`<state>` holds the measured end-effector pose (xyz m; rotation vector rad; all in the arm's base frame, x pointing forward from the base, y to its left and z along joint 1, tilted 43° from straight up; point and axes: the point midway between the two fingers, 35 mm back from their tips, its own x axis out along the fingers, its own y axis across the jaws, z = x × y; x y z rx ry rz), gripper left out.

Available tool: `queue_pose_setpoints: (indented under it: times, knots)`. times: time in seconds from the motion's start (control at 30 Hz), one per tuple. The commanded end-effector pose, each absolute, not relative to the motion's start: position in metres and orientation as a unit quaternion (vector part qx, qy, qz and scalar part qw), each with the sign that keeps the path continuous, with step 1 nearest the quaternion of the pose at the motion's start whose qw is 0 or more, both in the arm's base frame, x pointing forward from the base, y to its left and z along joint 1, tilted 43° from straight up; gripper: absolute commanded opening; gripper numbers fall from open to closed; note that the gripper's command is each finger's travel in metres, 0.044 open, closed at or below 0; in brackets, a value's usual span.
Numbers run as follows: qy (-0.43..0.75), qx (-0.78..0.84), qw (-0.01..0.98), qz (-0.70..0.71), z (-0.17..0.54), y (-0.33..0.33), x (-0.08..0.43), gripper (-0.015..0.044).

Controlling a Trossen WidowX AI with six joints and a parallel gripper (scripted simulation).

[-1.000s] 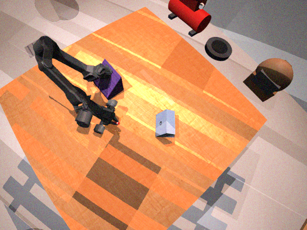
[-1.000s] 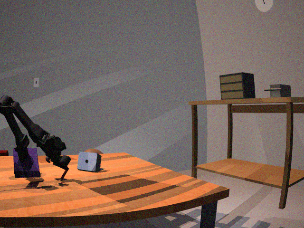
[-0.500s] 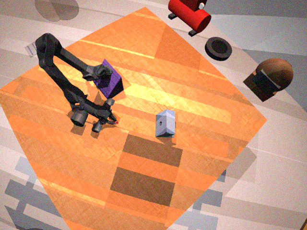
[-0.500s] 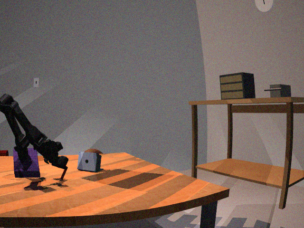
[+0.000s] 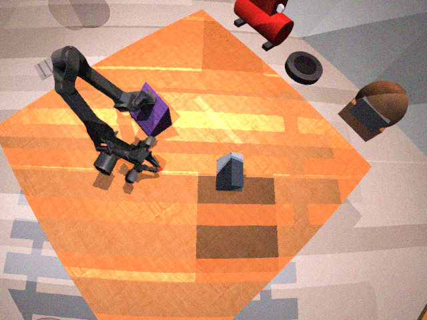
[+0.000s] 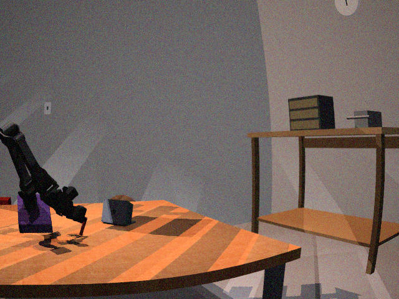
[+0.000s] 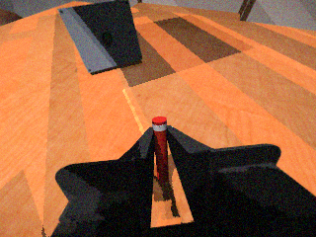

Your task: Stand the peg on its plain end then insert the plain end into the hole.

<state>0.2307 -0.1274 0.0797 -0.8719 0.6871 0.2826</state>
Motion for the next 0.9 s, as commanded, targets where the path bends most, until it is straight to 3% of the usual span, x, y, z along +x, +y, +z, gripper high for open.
queue_pose_setpoints:
  times: [0.0,0.87]
  knots:
    - [0.312,-0.411,0.845,0.142,0.08,-0.127,0.229,0.0049]
    - [0.216,-0.393,0.874,0.188,0.084,-0.134,0.214,0.0049]
